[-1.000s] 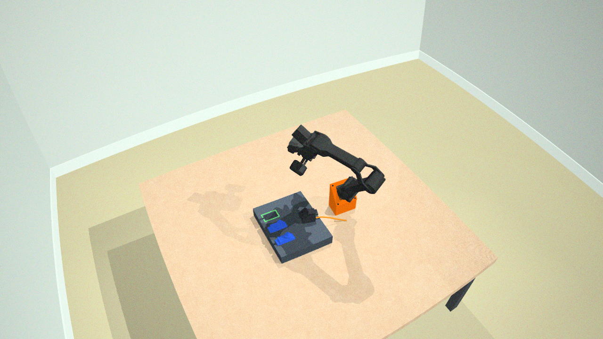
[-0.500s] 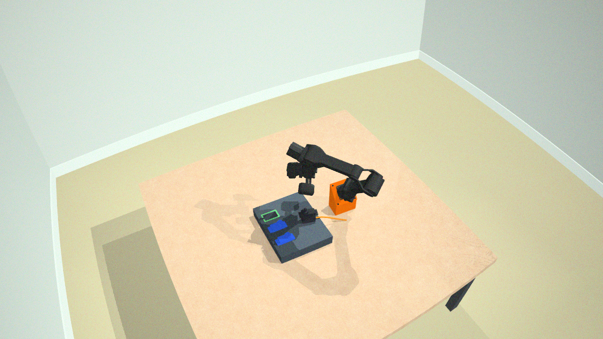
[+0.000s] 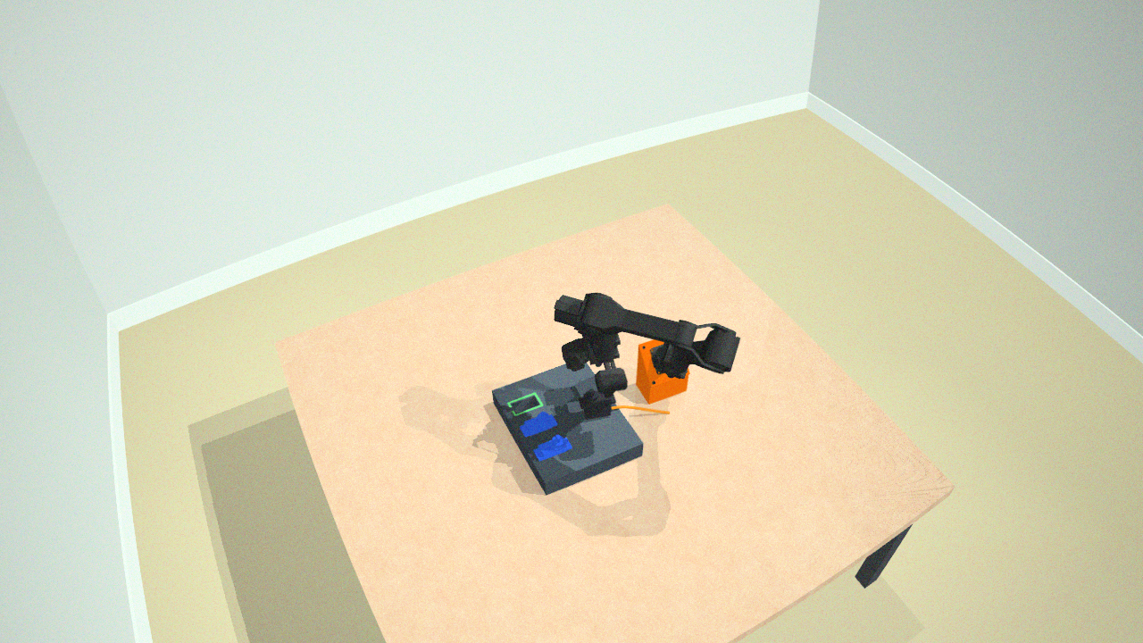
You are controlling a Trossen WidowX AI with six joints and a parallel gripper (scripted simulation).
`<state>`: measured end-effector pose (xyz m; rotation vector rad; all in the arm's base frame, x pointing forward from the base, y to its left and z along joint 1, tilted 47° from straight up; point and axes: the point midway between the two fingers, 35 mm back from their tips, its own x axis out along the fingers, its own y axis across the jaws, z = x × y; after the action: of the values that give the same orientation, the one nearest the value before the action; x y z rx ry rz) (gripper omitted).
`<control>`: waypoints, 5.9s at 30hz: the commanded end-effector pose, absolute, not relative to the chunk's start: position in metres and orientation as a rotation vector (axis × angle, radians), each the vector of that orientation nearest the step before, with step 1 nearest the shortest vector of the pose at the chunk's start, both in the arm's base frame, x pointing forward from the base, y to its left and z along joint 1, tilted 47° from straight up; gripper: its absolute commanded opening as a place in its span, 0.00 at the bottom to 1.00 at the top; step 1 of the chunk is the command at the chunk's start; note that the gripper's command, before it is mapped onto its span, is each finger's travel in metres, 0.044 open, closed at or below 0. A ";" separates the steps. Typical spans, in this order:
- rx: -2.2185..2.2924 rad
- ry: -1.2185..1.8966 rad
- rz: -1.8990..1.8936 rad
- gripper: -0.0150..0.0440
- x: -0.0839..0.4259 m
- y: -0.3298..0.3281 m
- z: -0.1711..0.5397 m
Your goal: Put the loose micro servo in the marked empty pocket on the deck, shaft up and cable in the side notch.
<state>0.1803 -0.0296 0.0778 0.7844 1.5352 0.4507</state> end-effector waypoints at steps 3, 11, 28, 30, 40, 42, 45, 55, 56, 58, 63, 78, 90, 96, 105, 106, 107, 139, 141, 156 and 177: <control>0.787 1.529 0.484 1.00 0.181 -0.022 0.079; 0.787 1.529 0.485 1.00 0.181 -0.005 0.064; 0.787 1.528 0.486 1.00 0.182 0.010 0.050; 0.787 1.528 0.486 0.96 0.182 0.010 0.050; 0.787 1.528 0.486 0.51 0.182 0.010 0.050; 0.787 1.528 0.486 0.42 0.182 0.010 0.050; 0.787 1.528 0.486 0.39 0.182 0.010 0.050; 0.787 1.529 0.484 0.25 0.179 -0.007 0.068; 0.787 1.529 0.485 0.25 0.178 -0.009 0.070; 0.787 1.529 0.485 0.25 0.177 -0.010 0.073; 0.787 1.529 0.485 0.25 0.177 -0.009 0.074; 0.786 1.527 0.486 0.25 0.212 -0.008 0.076; 0.786 1.526 0.486 0.25 0.237 -0.009 0.075; 0.785 1.525 0.485 0.25 0.238 -0.025 0.059; 0.782 1.525 0.483 0.25 0.241 -0.056 0.027; 0.782 1.525 0.483 0.25 0.241 -0.059 0.024; 0.782 1.525 0.483 0.25 0.241 -0.063 0.020; 1.289 1.701 -0.049 0.25 0.242 -0.082 0.001; 1.340 1.712 -0.108 0.25 0.242 -0.082 0.001; 1.696 1.749 -0.582 0.25 0.242 -0.082 0.001; 2.154 1.636 -1.335 0.25 0.242 -0.082 0.001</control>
<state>0.2420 -0.0807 0.0015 2.0854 1.6760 -1.1944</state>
